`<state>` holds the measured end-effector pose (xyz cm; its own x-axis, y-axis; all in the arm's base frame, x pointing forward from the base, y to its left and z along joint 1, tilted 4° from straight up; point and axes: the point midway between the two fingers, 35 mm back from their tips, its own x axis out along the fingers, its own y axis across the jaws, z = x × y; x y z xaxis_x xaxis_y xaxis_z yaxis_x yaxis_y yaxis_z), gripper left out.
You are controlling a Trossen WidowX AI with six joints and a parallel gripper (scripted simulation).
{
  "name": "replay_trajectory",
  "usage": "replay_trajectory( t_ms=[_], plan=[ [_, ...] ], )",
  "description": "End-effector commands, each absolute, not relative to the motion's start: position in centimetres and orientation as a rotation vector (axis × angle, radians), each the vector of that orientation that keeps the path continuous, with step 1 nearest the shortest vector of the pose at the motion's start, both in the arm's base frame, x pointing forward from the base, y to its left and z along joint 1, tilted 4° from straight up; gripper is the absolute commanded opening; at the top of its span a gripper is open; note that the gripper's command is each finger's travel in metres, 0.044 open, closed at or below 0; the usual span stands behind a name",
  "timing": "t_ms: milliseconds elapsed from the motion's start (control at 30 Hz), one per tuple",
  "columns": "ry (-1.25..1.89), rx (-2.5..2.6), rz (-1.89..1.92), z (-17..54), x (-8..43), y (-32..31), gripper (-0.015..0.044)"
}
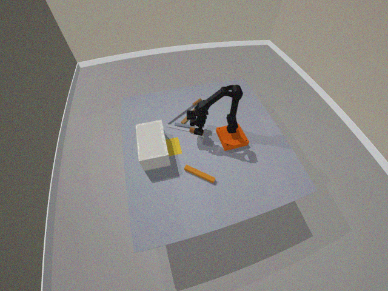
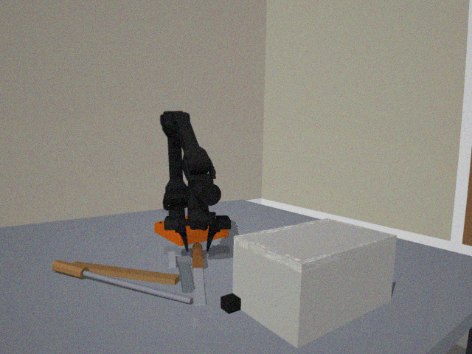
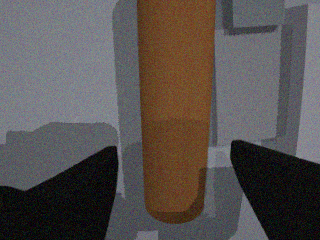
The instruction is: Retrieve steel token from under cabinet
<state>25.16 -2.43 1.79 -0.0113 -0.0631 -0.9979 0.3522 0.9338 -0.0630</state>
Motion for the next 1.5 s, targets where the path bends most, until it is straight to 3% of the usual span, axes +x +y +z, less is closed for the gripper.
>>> replay_trajectory(
  t_ms=[0,433,1467],
  plan=[
    [1.536,0.230,-0.335,3.5,25.5,-2.4,0.0270],
    [1.537,0.223,-0.327,7.5,25.5,-2.1,0.0270],
    [1.558,0.074,-0.180,7.6,25.4,-2.0,0.0270]
  ],
)
